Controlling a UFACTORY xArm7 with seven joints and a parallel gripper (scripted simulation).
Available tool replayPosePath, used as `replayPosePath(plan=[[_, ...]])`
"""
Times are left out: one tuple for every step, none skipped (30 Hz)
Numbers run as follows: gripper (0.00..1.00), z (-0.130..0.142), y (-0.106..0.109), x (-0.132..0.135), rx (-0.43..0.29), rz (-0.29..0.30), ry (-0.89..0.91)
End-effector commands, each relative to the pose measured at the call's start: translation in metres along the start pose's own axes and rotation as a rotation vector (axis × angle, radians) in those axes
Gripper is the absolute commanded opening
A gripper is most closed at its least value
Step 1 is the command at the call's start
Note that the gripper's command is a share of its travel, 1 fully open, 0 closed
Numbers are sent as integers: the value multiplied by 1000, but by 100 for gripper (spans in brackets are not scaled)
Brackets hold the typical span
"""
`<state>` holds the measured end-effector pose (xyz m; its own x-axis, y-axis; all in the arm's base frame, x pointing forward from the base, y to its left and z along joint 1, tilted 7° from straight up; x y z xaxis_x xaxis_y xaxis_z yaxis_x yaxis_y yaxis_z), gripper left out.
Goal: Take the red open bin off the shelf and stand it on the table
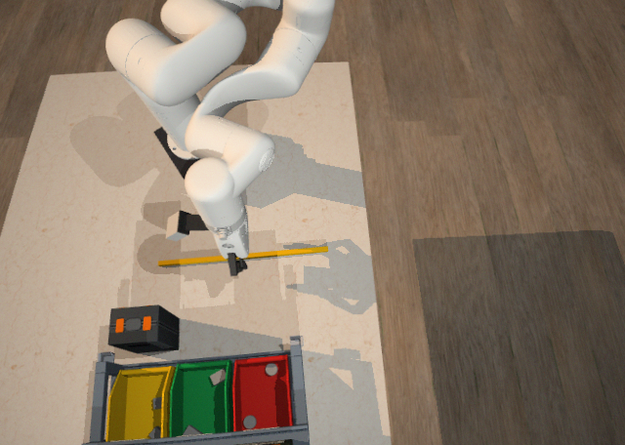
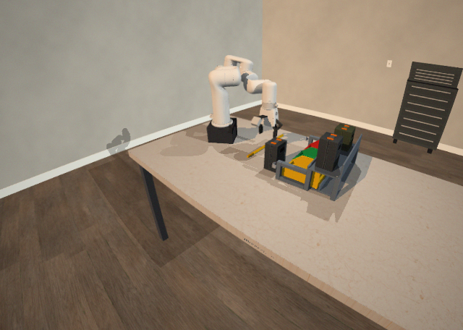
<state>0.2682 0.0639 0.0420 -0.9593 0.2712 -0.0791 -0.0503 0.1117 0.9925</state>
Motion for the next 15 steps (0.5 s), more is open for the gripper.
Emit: replayPosePath(plan=[[100,0,12,0,-2,-1,0],[100,0,23,0,-1,-1,0],[100,0,34,0,-1,-1,0],[100,0,45,0,-1,-1,0],[100,1,56,0,-1,0,0],[100,1,56,0,-1,0,0],[100,1,56,0,-1,0,0],[100,1,56,0,-1,0,0],[100,1,56,0,-1,0,0],[100,1,56,0,-1,0,0],[100,1,56,0,-1,0,0],[100,1,56,0,-1,0,0],[100,1,56,0,-1,0,0],[100,1,56,0,-1,0,0],[100,1,56,0,-1,0,0]])
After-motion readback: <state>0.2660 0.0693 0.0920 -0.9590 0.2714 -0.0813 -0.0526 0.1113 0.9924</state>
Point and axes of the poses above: the point where the finger pads meet when closed, its own y axis back along the fingers, its own x axis across the jaws, z = x × y, the point moved 7 cm from there along y, back along the fingers, and after that the axes turned 10 degrees about -y, right-handed, at the moved point
